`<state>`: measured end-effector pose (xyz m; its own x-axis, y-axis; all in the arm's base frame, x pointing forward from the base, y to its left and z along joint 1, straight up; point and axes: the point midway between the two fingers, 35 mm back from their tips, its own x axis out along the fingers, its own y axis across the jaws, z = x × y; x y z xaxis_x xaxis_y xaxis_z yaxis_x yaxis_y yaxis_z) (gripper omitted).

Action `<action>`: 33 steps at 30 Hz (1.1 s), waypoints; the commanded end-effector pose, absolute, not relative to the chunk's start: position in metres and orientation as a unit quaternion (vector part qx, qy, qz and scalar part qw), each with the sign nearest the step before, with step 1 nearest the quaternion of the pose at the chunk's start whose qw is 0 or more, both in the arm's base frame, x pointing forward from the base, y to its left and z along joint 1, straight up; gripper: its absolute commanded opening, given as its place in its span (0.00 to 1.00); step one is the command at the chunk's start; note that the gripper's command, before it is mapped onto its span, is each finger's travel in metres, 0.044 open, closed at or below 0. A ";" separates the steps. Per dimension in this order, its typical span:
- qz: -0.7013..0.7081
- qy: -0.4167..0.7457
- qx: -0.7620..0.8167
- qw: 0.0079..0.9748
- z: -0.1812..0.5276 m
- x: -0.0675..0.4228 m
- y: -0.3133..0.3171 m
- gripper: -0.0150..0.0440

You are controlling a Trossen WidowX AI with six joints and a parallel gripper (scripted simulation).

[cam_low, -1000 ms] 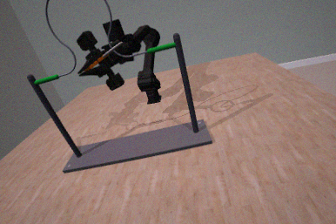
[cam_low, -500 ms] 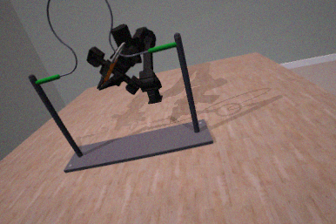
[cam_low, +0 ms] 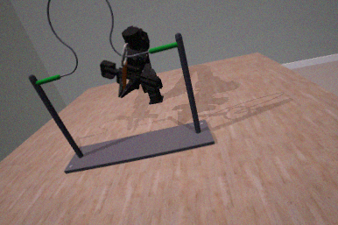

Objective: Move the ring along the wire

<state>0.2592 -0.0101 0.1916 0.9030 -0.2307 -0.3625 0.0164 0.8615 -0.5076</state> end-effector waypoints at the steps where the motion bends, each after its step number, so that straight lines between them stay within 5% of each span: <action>1: -0.056 0.222 -0.215 0.949 0.184 0.258 0.002 0.00; 33: -0.005 0.249 -0.033 0.968 0.172 0.250 0.075 0.00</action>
